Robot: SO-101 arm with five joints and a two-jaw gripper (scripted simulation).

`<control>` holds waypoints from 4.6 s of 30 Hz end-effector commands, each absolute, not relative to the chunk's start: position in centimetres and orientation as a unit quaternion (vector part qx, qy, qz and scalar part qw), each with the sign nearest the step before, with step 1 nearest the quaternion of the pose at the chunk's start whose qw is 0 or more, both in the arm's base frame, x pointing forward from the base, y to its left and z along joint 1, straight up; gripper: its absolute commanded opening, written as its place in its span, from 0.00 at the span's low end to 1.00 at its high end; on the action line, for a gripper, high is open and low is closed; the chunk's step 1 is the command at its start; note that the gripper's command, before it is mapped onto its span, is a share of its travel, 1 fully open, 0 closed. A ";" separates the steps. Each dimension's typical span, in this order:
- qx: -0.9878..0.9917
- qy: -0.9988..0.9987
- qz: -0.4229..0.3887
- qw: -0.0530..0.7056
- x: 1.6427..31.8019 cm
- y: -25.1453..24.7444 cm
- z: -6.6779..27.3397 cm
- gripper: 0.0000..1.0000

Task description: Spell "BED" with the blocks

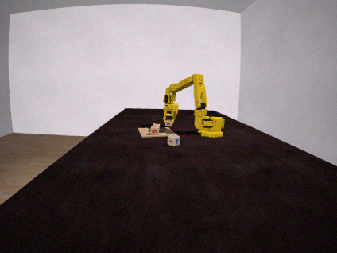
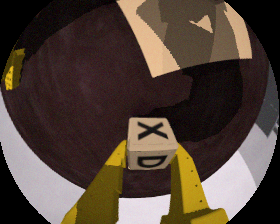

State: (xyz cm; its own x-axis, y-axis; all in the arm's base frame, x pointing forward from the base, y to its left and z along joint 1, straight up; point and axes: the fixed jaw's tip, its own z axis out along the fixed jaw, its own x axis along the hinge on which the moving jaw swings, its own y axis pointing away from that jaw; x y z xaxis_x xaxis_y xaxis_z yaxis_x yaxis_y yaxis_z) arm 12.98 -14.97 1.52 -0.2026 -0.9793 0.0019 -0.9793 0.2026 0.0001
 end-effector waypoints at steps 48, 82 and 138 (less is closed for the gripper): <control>0.644 -0.763 0.048 -0.011 16.3 -12.9 7.9 0.00; 0.667 -0.744 0.044 -0.023 19.6 -7.3 7.6 0.00; 0.668 -0.742 0.051 -0.027 19.8 -7.5 7.8 0.00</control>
